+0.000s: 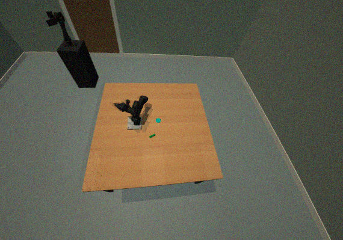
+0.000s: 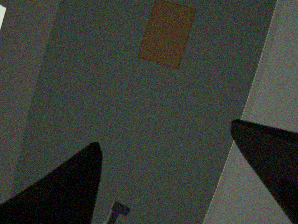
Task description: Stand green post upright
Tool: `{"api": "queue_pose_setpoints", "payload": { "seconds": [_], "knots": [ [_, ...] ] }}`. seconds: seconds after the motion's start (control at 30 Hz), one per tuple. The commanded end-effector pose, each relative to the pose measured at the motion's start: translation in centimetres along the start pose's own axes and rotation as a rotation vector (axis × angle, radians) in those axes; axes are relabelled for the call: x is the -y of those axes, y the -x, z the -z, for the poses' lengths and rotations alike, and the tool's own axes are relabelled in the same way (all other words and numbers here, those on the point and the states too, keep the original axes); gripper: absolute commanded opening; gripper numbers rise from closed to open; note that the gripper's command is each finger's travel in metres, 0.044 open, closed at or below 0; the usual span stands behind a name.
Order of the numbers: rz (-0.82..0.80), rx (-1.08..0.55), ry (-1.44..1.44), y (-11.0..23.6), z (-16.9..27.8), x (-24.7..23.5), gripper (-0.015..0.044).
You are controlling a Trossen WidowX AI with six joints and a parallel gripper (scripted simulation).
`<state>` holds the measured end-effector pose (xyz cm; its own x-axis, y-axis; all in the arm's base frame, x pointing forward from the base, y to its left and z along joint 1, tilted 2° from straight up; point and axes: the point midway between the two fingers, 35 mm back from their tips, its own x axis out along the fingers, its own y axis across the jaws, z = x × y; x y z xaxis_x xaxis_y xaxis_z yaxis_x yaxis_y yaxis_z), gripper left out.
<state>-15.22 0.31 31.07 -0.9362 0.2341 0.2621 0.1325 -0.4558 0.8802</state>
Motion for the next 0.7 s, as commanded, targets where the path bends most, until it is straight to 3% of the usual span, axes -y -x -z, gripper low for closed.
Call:
{"api": "queue_pose_setpoints", "payload": {
  "seconds": [0.0, 0.2, 0.67],
  "knots": [
    [-0.002, -0.002, 0.004, 0.0, 0.0, -0.1, 0.0374],
    [-0.115, -0.096, 0.165, 0.1, 2.6, -2.9, 0.0233],
    [-0.542, -0.376, 0.658, 4.3, 11.4, -10.5, 0.0233]
  ]
}}
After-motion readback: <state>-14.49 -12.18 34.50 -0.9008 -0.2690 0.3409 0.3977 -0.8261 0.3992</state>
